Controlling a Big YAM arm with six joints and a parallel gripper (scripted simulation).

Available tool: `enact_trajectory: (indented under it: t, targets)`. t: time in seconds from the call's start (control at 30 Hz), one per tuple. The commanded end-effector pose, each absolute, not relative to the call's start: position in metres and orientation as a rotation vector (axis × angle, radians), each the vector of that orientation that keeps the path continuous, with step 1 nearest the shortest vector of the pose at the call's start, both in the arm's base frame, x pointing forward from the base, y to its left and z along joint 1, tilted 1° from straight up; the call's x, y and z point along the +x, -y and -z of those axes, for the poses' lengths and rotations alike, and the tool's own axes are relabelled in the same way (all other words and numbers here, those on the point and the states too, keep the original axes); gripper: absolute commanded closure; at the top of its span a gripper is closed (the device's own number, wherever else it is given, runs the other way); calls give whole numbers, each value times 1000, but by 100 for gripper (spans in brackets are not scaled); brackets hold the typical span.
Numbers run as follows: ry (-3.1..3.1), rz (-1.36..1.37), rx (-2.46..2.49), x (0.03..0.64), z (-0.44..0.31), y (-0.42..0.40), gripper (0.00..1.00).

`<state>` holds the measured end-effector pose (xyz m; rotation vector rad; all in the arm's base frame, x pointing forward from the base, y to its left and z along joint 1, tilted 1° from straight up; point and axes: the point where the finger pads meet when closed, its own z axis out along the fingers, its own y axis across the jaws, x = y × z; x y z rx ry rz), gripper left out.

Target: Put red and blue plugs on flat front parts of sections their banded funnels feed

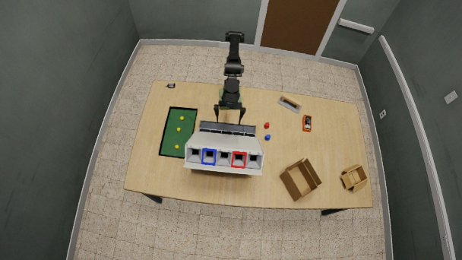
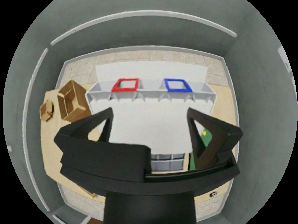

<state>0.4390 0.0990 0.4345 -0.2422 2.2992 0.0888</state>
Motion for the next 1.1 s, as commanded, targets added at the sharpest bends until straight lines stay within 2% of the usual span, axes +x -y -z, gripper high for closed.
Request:
enact_trajectory:
  t: [0.0,1.07]
  targets:
    - [-2210,-86,-227,457,-476,-95,0]
    - [-2201,-88,-223,464,-480,-92,0]
